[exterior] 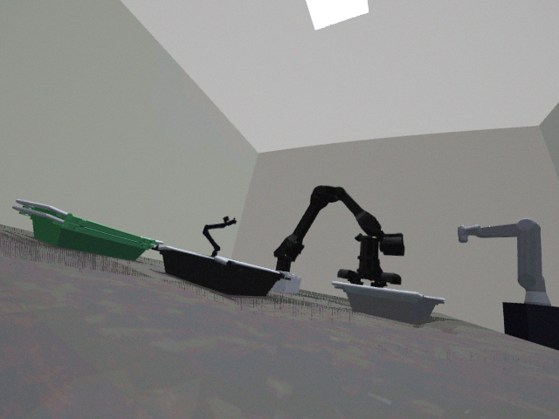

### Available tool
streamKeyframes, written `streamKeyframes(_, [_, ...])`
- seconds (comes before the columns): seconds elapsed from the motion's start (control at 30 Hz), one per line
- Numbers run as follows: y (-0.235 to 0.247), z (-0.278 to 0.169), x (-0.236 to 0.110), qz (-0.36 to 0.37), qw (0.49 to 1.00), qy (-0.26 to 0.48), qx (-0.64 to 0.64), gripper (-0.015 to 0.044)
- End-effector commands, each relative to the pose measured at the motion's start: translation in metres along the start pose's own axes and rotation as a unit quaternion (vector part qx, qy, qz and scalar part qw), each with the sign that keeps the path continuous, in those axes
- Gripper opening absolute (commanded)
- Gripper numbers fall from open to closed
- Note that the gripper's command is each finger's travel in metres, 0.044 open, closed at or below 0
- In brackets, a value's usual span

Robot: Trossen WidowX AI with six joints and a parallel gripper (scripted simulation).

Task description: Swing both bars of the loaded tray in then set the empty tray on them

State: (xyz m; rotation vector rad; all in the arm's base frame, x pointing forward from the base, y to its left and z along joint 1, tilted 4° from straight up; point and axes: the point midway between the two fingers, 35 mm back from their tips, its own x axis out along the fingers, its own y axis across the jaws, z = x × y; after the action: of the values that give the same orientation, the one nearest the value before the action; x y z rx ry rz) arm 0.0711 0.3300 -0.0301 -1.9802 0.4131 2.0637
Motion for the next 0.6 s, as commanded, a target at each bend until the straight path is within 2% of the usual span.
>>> streamKeyframes(0.0, [0.0016,0.0008,0.0004,0.004,1.0,-0.003,0.0,0.0148])
streamKeyframes(0.57, [0.0016,0.0008,0.0004,0.004,1.0,-0.003,0.0,0.0035])
